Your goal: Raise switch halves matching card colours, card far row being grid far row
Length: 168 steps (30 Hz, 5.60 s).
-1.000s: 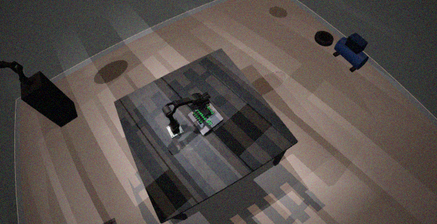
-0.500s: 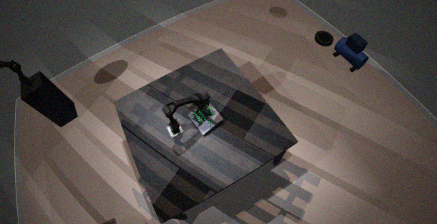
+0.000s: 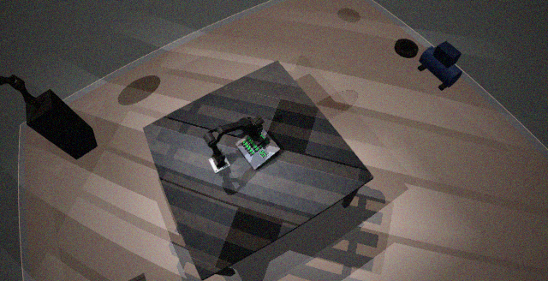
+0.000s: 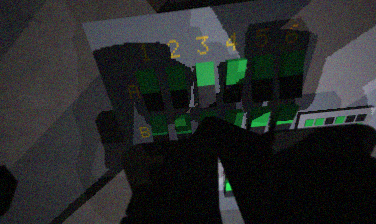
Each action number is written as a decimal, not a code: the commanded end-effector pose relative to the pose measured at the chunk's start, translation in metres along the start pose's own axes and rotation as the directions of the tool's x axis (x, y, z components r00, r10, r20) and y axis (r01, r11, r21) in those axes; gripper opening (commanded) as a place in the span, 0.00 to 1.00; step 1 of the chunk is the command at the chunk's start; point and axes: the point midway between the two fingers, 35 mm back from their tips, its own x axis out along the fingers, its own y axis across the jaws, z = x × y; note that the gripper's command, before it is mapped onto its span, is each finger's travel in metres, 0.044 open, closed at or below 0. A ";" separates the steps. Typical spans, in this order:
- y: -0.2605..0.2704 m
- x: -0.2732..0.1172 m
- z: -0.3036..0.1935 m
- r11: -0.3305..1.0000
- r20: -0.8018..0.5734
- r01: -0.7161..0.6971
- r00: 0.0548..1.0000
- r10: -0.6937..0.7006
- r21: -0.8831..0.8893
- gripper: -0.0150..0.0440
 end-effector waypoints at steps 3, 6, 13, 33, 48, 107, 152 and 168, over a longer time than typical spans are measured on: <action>0.001 0.002 0.000 1.000 -0.004 -0.004 1.000 0.004 -0.003 0.25; 0.001 0.003 0.000 1.000 -0.004 -0.004 1.000 0.004 -0.003 0.25; 0.001 0.004 0.000 1.000 -0.004 -0.004 1.000 0.004 -0.003 0.25; -0.060 -0.061 -0.037 1.000 0.017 0.002 1.000 -0.002 -0.005 0.25; -0.066 -0.026 -0.041 1.000 -0.008 0.003 1.000 -0.003 -0.005 0.25; -0.066 -0.001 -0.040 1.000 -0.007 0.003 1.000 -0.003 -0.005 0.25; -0.066 0.005 -0.040 1.000 -0.007 0.003 1.000 -0.003 -0.005 0.25; -0.036 -0.061 -0.057 1.000 0.015 -0.001 1.000 0.001 -0.005 0.25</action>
